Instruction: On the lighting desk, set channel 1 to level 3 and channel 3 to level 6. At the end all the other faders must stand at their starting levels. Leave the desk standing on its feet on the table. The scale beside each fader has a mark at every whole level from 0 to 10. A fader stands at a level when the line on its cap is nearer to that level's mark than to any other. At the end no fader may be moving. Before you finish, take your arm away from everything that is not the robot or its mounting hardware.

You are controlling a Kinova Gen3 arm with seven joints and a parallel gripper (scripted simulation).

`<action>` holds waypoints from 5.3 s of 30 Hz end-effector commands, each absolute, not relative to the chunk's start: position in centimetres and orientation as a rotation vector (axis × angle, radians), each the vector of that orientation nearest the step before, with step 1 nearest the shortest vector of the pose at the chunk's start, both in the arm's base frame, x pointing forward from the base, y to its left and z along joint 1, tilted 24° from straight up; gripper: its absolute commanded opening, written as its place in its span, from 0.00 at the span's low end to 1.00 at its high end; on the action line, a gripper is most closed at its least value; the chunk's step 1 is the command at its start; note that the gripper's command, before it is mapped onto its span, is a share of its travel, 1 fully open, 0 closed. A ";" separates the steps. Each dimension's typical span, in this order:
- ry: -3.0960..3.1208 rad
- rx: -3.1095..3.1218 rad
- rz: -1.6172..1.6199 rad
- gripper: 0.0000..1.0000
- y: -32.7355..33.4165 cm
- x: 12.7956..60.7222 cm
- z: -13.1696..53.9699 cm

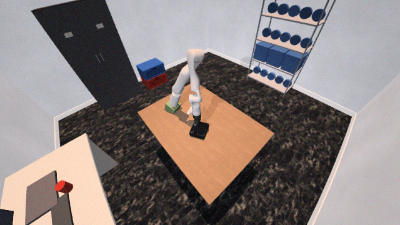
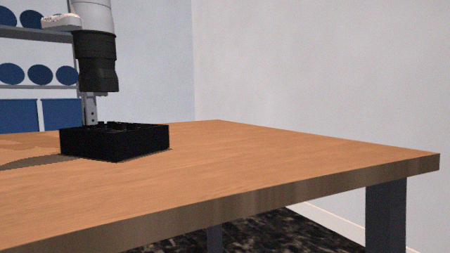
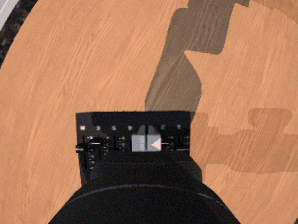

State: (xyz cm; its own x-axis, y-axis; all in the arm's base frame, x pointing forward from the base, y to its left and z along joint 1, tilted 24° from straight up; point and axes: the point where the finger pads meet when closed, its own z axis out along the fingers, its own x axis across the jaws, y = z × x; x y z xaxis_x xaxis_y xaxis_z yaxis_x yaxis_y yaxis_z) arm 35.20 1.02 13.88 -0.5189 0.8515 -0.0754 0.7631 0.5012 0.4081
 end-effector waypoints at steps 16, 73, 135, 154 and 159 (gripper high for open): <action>2.478 1.368 0.472 0.00 0.9 35.2 13.7; 2.478 1.368 0.472 0.00 1.8 36.7 14.5; 2.478 1.368 0.472 0.00 1.6 36.4 14.4; 2.478 1.368 0.472 0.00 1.3 35.7 15.6; 2.478 1.368 0.472 0.00 1.2 35.3 16.7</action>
